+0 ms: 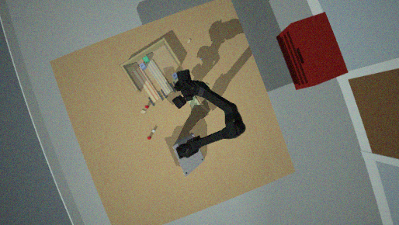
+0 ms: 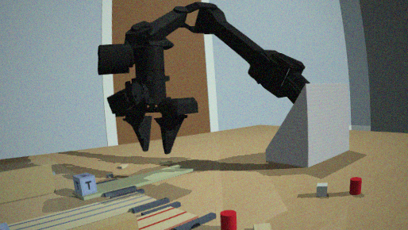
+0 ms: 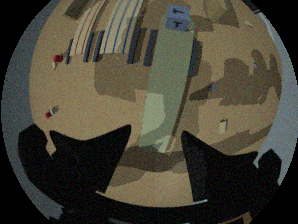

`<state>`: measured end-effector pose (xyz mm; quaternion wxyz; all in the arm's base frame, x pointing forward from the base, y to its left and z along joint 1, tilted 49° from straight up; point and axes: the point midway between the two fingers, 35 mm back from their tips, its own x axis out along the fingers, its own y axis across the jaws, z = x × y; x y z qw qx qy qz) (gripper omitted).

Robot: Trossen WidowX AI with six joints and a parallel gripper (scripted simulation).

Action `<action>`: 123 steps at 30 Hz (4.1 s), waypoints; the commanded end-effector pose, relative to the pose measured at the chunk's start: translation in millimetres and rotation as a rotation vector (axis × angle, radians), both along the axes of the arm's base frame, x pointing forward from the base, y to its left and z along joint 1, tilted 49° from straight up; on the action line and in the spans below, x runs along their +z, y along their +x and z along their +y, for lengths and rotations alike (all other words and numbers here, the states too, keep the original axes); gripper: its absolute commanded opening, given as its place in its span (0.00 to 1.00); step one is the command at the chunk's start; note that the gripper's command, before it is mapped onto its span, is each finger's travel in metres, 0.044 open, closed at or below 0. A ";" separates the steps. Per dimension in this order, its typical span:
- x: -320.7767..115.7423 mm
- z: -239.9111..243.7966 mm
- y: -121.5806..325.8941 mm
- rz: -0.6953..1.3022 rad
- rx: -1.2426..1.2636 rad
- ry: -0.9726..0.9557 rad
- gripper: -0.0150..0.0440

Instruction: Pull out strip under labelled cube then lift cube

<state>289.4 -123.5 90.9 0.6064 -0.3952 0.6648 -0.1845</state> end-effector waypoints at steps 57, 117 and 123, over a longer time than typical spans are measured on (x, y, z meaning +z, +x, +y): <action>-29.7 18.1 158.6 -0.009 -0.005 -0.004 0.68; -35.3 45.1 79.2 -0.005 -0.005 -0.003 0.25; -40.2 48.6 58.6 -0.004 -0.005 -0.003 0.25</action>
